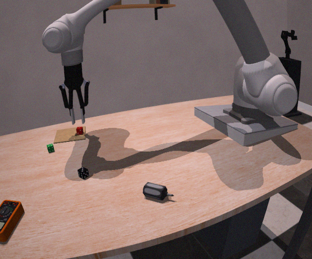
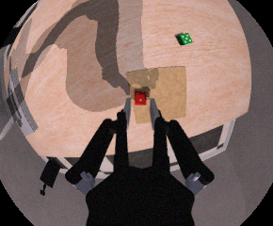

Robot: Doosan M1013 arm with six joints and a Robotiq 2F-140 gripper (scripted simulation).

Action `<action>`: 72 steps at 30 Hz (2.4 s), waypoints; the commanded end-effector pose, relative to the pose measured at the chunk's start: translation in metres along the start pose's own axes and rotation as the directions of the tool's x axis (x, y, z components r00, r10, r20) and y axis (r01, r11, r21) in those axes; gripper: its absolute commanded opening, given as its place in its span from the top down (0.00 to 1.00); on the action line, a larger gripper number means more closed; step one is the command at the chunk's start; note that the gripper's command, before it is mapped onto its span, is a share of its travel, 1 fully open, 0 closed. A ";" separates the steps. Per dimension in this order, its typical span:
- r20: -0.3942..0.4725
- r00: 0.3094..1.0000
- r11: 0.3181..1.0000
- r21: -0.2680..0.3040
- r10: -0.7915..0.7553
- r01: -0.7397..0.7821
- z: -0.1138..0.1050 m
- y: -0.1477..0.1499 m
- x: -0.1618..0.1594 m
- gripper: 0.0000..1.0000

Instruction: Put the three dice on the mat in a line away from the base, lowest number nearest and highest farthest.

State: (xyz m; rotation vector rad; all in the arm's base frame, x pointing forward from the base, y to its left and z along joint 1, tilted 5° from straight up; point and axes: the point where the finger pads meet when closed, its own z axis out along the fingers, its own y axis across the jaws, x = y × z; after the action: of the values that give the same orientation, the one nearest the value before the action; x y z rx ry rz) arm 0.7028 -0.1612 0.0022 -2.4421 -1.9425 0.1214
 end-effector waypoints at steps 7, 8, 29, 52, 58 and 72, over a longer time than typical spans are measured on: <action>0.000 1.000 1.000 -0.001 0.000 0.000 -0.042 0.000 0.000 0.68; 0.000 1.000 1.000 -0.001 0.000 0.000 -0.044 0.000 0.000 0.68; 0.000 1.000 1.000 -0.001 0.000 0.000 -0.047 0.000 0.000 0.00; 0.000 0.847 0.847 -0.003 -0.531 0.531 -0.042 -0.030 0.208 0.00; 0.001 0.686 0.686 -0.002 -0.727 0.727 -0.038 -0.063 0.297 0.00; 0.001 0.615 0.615 -0.001 -0.789 0.789 -0.036 -0.079 0.329 0.68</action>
State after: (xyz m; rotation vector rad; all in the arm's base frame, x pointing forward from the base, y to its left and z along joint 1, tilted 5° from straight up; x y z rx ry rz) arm 0.7020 0.1781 0.0259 -1.3287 -2.7889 0.0963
